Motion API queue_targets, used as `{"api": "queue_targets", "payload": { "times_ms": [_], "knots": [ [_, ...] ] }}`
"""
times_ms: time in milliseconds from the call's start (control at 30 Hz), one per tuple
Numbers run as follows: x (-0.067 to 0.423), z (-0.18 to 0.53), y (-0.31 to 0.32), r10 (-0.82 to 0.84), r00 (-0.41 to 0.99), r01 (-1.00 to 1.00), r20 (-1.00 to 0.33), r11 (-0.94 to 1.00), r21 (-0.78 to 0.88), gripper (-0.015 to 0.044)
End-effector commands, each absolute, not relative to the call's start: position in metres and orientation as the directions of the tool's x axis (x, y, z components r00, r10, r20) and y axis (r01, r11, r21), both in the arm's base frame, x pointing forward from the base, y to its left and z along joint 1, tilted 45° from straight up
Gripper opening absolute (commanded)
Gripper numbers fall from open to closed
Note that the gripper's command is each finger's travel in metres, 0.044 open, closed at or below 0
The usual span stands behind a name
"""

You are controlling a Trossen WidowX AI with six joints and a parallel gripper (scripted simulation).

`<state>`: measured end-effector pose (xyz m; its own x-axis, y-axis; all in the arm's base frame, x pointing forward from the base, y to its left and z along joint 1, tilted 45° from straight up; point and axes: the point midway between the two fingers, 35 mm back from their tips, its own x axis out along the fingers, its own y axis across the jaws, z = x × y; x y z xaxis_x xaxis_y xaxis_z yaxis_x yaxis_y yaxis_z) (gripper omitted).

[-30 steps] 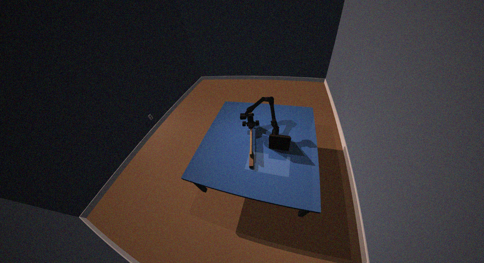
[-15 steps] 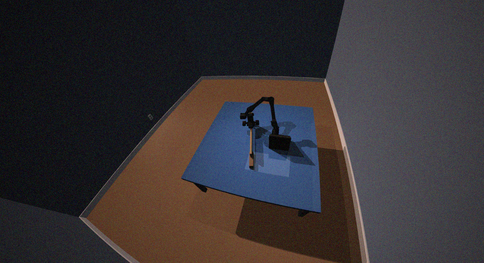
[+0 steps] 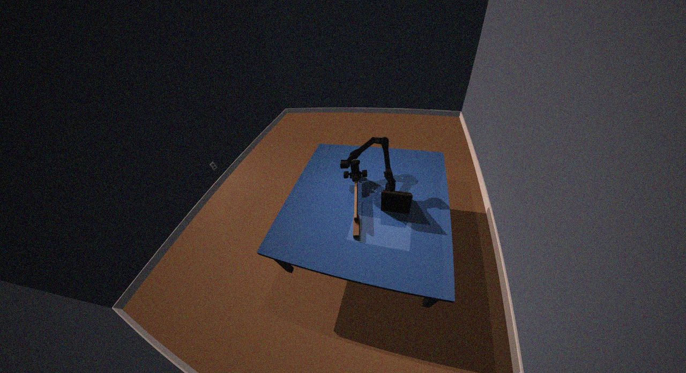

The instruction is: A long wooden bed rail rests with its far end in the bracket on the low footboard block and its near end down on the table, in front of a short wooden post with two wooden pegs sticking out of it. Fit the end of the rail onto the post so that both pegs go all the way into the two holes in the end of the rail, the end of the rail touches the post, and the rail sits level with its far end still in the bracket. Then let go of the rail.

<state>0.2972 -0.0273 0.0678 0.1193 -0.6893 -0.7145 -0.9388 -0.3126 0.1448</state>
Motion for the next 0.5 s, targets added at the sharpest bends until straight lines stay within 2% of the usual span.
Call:
{"api": "queue_targets", "payload": {
  "times_ms": [0,467],
  "knots": [
    [0.2994,0.0725,-0.0272,-0.688,0.130,-0.938,-0.714,-0.319,0.137,0.0000],
    [0.3008,0.0758,-0.0300,-0.688,0.130,-0.938,-0.714,-0.319,0.137,0.0000]
  ]
}}
